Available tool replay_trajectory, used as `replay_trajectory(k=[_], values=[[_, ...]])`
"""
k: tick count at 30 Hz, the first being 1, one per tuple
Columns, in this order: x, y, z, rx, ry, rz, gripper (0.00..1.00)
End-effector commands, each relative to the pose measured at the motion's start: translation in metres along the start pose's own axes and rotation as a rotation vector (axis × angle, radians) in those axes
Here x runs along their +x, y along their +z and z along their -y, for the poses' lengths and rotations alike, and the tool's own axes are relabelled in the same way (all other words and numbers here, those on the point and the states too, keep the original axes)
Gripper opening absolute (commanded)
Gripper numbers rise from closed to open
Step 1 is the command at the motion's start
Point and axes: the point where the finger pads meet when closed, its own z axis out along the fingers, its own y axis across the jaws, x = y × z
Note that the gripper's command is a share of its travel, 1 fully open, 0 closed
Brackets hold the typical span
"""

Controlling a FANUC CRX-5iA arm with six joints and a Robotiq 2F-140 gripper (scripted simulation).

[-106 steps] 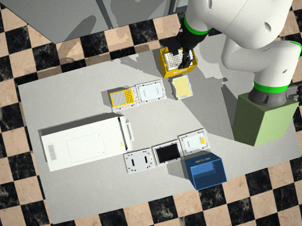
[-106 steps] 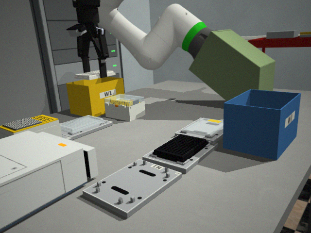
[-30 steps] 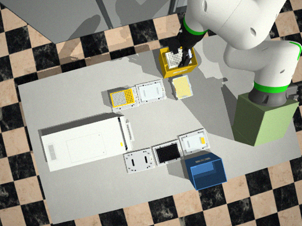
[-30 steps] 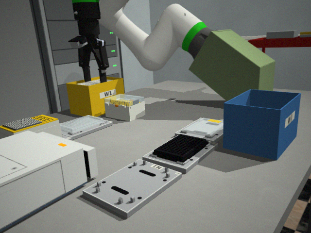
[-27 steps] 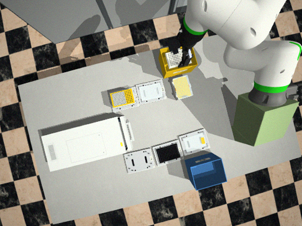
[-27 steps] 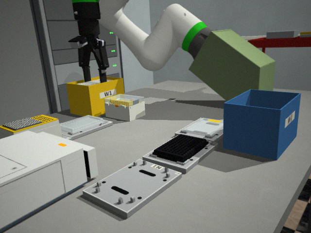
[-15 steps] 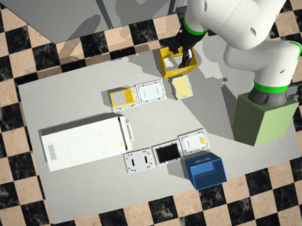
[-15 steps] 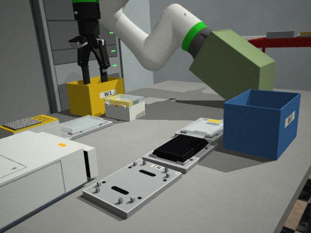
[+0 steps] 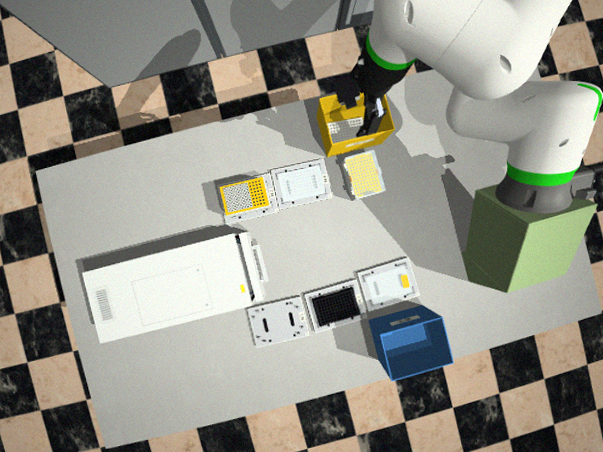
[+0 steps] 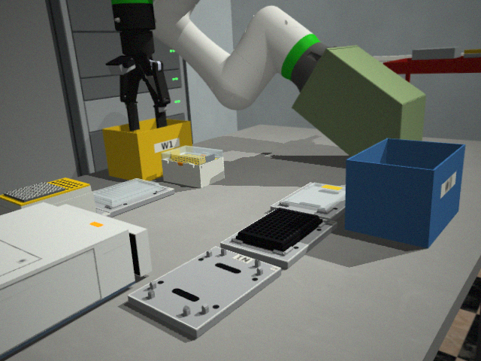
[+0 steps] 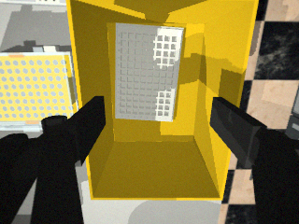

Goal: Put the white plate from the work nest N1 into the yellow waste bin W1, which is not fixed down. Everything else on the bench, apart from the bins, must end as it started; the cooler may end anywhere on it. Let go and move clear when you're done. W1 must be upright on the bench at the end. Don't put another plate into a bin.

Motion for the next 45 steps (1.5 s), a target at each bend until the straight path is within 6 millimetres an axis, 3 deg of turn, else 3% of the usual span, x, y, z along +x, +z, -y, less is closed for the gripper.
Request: replay_trajectory(k=[1, 45], values=[[0.001, -0.001, 0.0, 0.0, 0.0, -0.001, 0.7], [0.001, -0.04, 0.0, 0.0, 0.0, -0.001, 0.7]])
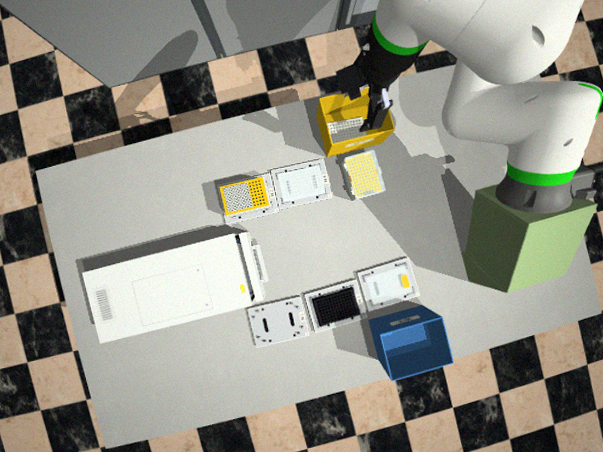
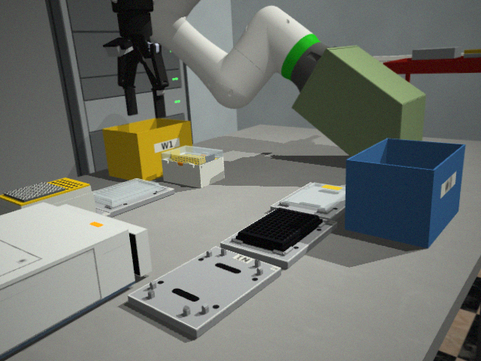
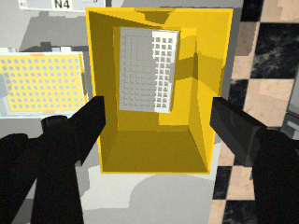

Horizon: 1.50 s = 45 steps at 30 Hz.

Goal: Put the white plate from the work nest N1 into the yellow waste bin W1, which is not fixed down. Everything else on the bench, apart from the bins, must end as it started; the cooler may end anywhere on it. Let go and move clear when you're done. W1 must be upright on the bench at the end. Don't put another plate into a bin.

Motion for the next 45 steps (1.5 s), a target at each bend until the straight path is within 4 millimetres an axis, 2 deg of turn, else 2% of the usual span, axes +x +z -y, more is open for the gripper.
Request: replay_trajectory(k=[1, 29, 31, 45], values=[[0.002, -0.002, 0.004, 0.0, 0.0, -0.001, 0.7], [0.04, -0.029, 0.097, 0.0, 0.0, -0.002, 0.7], [0.04, -0.029, 0.097, 0.0, 0.0, -0.002, 0.7], [0.06, -0.044, 0.147, 0.0, 0.0, -0.002, 0.7]])
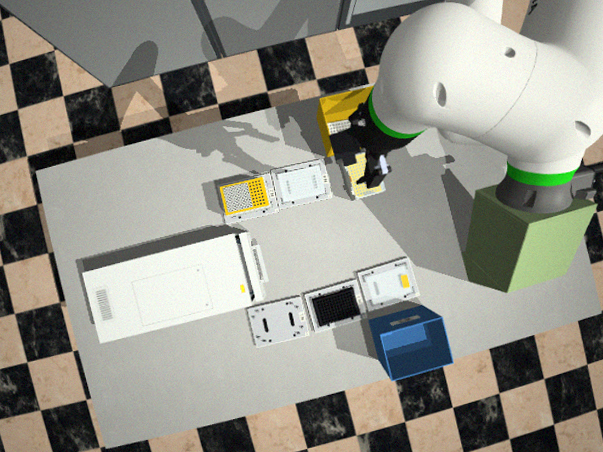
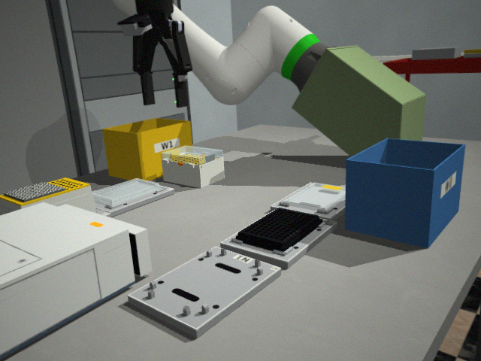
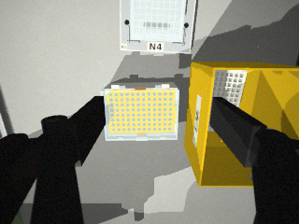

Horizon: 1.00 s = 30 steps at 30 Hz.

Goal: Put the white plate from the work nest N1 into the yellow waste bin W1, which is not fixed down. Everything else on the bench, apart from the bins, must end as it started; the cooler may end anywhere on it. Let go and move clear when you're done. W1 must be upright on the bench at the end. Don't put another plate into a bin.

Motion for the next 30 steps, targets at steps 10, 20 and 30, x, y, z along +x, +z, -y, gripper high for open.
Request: replay_trajectory(k=[10, 20, 30], values=[[0.018, -0.013, 0.042, 0.0, 0.0, -0.001, 0.7], [0.03, -0.021, 0.071, 0.0, 0.0, -0.001, 0.7], [0.044, -0.032, 0.107, 0.0, 0.0, -0.001, 0.7]])
